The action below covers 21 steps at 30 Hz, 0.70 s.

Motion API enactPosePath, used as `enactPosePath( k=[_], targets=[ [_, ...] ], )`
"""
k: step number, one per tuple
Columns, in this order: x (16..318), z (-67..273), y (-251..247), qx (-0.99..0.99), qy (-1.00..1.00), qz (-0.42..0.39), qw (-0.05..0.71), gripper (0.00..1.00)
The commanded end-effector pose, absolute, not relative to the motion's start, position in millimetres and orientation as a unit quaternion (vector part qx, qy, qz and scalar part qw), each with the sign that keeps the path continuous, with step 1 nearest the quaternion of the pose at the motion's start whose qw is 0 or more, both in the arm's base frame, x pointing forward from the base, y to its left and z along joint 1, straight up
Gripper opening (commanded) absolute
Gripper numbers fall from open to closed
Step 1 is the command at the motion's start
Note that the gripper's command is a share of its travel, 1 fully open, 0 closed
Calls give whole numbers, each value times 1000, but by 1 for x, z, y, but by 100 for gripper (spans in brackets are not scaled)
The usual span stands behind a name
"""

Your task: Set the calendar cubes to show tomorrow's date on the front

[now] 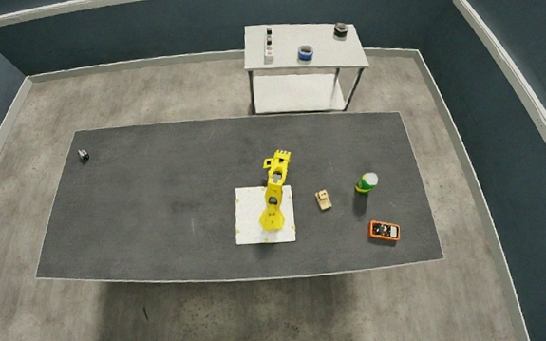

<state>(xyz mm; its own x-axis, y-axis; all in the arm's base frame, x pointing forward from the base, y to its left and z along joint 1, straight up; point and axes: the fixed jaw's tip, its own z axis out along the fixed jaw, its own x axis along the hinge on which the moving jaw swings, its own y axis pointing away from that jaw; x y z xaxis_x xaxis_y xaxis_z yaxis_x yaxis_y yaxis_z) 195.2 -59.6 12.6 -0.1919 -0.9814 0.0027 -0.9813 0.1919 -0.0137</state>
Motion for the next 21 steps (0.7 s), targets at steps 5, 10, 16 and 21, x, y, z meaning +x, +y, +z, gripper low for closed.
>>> enactPosePath(
  k=[5, 10, 16, 21],
  targets=[
    [193, 18, -58, -634, 773, 4, -2, 36],
    [195, 34, -58, -634, 773, 4, -2, 36],
    [195, 49, -58, -634, 773, 4, -2, 36],
    [193, 63, -58, -634, 773, 4, -2, 36]
  ],
)
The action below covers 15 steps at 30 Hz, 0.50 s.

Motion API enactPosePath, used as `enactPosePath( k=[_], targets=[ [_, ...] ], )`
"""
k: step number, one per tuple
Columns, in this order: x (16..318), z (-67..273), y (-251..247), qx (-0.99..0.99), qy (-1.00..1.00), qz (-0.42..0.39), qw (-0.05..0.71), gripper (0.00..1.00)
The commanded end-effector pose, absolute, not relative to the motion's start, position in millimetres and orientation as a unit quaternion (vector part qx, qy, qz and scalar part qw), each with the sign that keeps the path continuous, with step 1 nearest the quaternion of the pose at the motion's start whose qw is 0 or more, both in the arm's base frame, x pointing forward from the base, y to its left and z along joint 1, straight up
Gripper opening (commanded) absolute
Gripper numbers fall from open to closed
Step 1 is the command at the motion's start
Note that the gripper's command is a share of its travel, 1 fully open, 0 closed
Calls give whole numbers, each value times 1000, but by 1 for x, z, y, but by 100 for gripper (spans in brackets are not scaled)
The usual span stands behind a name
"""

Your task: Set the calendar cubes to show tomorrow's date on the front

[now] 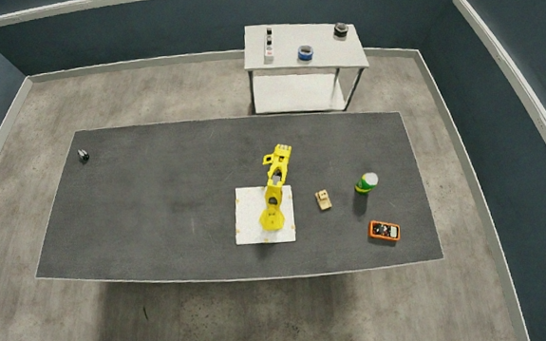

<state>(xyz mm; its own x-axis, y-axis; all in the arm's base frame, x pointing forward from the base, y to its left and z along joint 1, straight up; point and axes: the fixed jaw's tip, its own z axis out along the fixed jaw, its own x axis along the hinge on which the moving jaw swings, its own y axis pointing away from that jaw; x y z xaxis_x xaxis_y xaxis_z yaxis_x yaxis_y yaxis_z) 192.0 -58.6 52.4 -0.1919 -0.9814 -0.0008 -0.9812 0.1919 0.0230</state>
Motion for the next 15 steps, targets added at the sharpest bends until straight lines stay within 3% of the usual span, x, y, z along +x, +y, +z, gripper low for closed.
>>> enactPosePath(
  k=[1, 15],
  targets=[
    [193, 65, -57, 634, -773, -4, 2, 36],
    [193, 68, -57, 634, -773, -4, 2, 36]
  ],
)
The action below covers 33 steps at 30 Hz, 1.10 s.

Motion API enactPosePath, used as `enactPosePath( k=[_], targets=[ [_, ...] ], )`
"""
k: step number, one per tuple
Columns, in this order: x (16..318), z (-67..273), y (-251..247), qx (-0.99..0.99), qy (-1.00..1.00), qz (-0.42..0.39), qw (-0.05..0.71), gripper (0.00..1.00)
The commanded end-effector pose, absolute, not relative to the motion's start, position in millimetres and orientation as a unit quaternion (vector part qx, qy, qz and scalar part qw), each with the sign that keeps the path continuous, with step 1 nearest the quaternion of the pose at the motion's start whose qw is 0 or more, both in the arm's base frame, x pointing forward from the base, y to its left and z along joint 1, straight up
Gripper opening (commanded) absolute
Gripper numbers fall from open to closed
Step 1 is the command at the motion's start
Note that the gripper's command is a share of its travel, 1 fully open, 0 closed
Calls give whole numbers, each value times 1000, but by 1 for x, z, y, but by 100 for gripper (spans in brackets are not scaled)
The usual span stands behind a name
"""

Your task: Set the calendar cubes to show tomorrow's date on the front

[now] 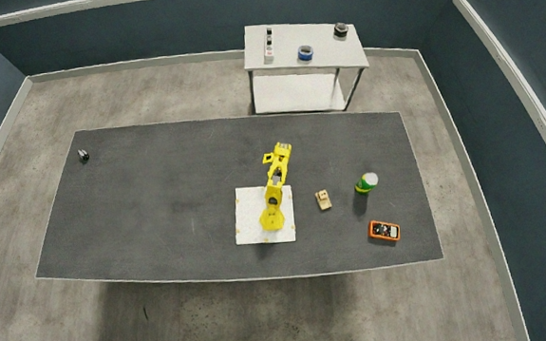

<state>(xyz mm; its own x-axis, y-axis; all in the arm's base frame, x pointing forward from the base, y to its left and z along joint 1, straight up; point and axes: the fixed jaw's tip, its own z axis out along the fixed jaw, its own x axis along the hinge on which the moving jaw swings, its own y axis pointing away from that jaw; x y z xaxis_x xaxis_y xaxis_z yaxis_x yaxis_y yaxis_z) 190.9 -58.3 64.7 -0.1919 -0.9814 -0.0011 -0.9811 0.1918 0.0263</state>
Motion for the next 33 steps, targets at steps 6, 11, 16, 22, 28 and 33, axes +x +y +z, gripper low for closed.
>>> enactPosePath(
  k=[6, 11, 16, 22, 28, 33],
  targets=[
    [193, 68, -57, 634, -773, -4, 2, 36],
    [193, 68, -57, 634, -773, -4, 2, 36],
    [193, 72, -58, 634, -773, 4, -3, 36],
    [197, 91, -59, 633, -772, 50, -34, 36],
    [199, 112, -59, 630, -768, 99, -68, 35],
    [199, 138, -59, 622, -759, 158, -108, 35]
  ],
)
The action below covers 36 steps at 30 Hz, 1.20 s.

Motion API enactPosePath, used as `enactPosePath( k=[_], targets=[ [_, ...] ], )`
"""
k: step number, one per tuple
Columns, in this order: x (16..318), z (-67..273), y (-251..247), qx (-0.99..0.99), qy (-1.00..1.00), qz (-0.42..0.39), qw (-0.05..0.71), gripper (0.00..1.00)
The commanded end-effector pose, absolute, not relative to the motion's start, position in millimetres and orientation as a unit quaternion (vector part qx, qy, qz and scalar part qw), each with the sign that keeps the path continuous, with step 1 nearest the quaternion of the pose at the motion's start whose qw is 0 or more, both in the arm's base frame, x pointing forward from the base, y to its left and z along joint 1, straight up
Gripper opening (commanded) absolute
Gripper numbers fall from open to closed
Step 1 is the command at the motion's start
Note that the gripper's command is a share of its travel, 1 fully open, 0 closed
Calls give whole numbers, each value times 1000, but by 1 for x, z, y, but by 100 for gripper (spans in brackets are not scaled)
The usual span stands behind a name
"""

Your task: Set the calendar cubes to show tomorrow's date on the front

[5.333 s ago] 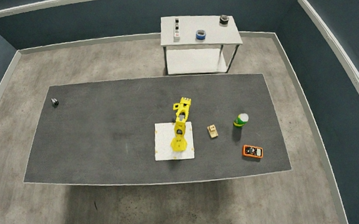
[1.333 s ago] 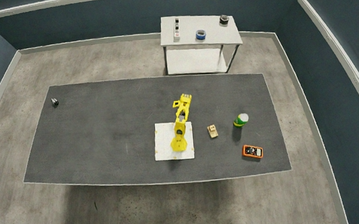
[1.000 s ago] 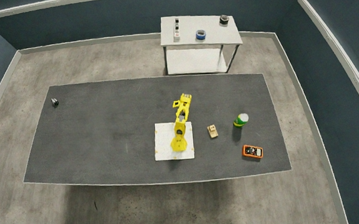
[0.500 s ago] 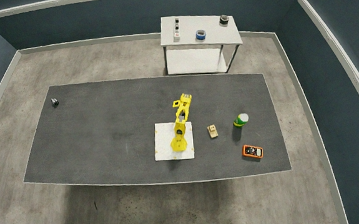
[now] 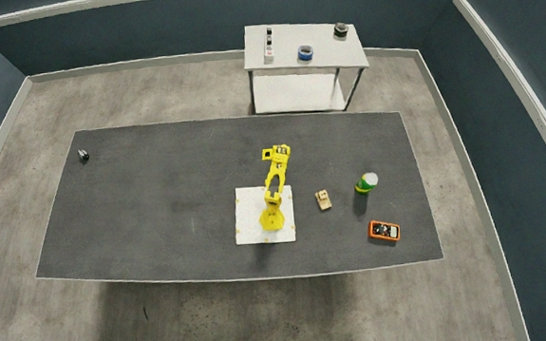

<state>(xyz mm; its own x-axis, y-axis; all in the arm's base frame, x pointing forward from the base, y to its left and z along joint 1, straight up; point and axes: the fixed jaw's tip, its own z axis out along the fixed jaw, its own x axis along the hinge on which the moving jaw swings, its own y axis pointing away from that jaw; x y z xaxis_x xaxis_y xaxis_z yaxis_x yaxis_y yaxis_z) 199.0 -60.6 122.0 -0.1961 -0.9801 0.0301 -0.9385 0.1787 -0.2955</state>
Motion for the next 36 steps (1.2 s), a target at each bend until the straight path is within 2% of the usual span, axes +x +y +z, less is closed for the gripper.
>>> enactPosePath(
  k=[1, 7, 19, 29, 36],
  targets=[
    [198, 142, -59, -621, 757, -168, 115, 35],
    [196, 156, -58, -615, 750, -199, 136, 35],
    [194, 156, -64, -602, 760, -202, 135, 35],
    [182, 156, -98, -521, 818, -212, 119, 35],
    [152, 154, -144, -389, 889, -224, 95, 35]
  ],
)
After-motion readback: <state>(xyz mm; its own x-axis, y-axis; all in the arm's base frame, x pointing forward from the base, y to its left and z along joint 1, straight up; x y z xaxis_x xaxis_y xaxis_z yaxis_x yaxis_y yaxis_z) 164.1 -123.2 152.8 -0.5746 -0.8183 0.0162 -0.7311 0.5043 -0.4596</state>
